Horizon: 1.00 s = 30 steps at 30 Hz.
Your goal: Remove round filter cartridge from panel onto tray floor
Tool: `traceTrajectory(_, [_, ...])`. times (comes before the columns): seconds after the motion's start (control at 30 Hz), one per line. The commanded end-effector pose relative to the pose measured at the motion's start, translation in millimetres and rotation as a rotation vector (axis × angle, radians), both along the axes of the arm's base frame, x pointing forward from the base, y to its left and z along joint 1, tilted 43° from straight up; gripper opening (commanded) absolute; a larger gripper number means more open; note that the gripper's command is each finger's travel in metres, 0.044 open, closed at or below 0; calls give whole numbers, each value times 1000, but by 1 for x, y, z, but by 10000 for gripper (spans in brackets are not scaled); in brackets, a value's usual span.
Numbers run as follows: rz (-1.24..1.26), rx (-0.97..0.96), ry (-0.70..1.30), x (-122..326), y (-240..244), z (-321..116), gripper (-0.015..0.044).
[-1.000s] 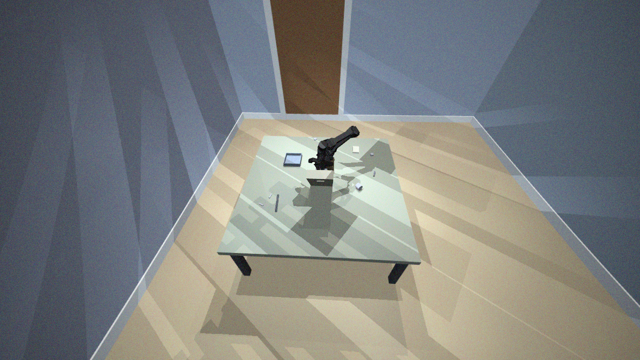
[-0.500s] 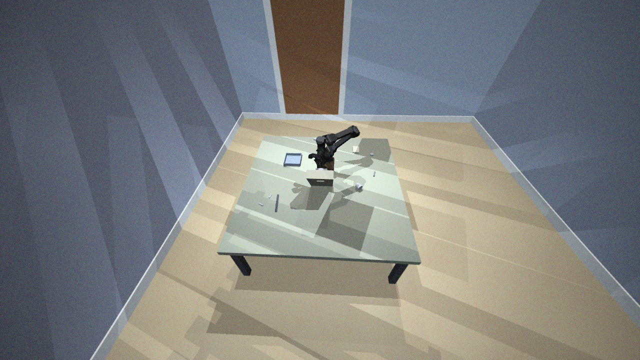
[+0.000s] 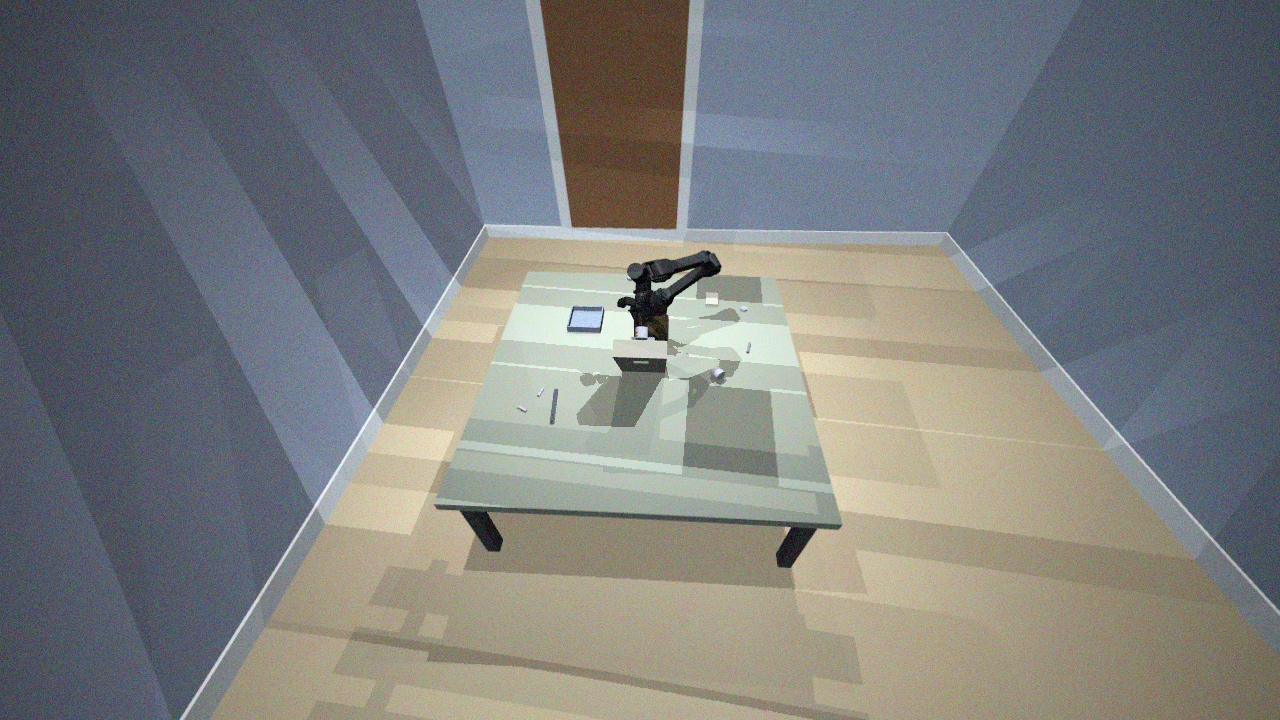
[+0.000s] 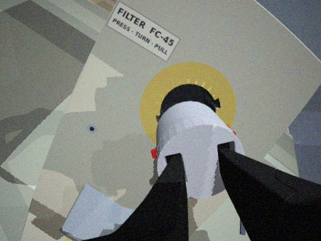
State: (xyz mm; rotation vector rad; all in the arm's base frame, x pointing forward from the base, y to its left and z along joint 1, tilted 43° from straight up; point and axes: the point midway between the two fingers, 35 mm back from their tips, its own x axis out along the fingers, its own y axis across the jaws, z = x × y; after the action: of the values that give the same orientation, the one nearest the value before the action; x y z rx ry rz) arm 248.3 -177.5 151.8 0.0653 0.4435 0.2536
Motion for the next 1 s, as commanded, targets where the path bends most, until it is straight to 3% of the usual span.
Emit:
traceTrajectory(0.0, [2, -7, -7, -4, 7, -5, 0])
traceTrajectory(0.6, [2, -6, -7, -26, 46, -45, 0])
traceTrajectory(0.73, [-1, 7, 5, -24, 42, -43, 99])
traceTrajectory(0.97, [-1, 7, 5, -24, 42, -43, 99])
